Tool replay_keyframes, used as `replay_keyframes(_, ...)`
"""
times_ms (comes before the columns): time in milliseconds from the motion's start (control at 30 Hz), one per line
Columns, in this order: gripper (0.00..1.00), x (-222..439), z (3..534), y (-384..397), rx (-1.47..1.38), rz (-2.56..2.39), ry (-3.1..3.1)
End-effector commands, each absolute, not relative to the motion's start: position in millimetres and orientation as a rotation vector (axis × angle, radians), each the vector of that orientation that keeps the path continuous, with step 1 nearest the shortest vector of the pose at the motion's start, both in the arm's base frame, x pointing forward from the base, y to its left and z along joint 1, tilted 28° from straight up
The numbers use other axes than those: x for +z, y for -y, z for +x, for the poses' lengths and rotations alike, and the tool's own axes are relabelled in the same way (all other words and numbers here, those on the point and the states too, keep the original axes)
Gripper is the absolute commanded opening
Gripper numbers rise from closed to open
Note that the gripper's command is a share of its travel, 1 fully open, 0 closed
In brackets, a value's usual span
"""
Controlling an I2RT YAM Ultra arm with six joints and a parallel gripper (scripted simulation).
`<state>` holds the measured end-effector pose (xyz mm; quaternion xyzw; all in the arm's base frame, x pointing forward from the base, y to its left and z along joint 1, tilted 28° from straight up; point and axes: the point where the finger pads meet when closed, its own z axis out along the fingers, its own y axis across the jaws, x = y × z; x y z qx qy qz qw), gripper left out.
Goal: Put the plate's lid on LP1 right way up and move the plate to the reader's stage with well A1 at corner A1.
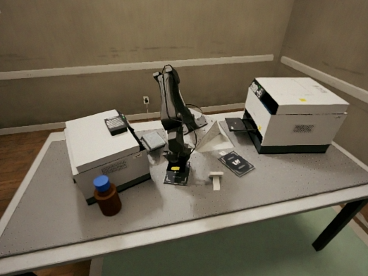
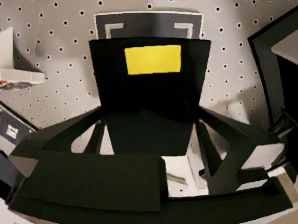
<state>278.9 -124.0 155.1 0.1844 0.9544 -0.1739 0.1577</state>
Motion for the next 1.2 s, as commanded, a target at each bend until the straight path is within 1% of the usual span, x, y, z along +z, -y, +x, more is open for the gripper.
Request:
replay_keyframes(0, 0.85, 145.4, 283.8, 126.7, -0.487, 0.515, -2.733)
replay_keyframes(100, 0.85, 154.7, 285.5, 122.0, -0.481, 0.492, -2.698)
replay_keyframes(233, 0.85, 139.6, 285.4, 129.1, -0.487, 0.514, -2.733)
replay_keyframes(533, 0.85, 128.6, 288.5, 133.0, -0.486, 0.51, -2.734)
replay_keyframes(633, 0.85, 129.0, 289.4, 132.3, -0.485, 0.504, -2.729)
replay_keyframes(667, 0.85, 140.7, 292.2, 132.8, -0.484, 0.503, -2.687)
replay_keyframes(767, 0.85, 122.8, 289.7, 136.2, -0.487, 0.513, -2.733)
replay_keyframes(1167, 0.85, 110.6, 293.6, 140.9, -0.486, 0.508, -2.73)
